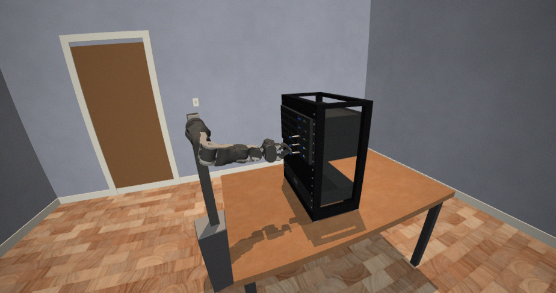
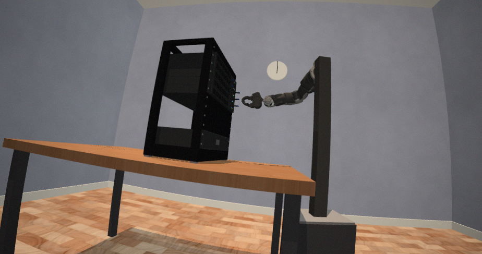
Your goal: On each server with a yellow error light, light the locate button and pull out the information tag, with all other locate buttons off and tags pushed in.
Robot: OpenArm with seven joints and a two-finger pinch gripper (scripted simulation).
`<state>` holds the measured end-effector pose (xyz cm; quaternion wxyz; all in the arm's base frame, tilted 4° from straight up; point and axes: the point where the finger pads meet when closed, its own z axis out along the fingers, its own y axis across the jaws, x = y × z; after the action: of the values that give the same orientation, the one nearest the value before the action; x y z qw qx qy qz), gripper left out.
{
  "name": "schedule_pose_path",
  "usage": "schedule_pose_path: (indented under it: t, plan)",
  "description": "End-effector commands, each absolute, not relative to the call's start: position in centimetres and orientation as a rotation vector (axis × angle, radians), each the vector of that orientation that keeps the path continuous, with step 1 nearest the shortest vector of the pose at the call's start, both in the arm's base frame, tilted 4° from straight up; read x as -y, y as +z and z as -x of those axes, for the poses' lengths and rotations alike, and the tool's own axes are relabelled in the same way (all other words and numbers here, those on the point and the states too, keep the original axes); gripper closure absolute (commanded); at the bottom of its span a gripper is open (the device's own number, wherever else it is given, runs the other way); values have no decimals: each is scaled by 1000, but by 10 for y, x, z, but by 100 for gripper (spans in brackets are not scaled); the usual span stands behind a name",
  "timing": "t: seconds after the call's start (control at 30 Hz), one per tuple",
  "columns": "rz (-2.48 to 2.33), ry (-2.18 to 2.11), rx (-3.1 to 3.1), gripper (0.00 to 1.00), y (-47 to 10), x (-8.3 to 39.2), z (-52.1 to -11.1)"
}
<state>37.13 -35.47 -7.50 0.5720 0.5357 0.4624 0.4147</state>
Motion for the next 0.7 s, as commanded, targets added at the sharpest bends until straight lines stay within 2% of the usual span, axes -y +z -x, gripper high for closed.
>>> schedule_pose_path:
  t: [0.0, 0.3, 0.67]
  plan:
    - [-1252, 980, -1049, 100, -70, 357, -366]
    - [-1252, 980, -1048, 100, -71, 351, -342]
    - [-1252, 980, -1048, 100, -67, 350, -339]
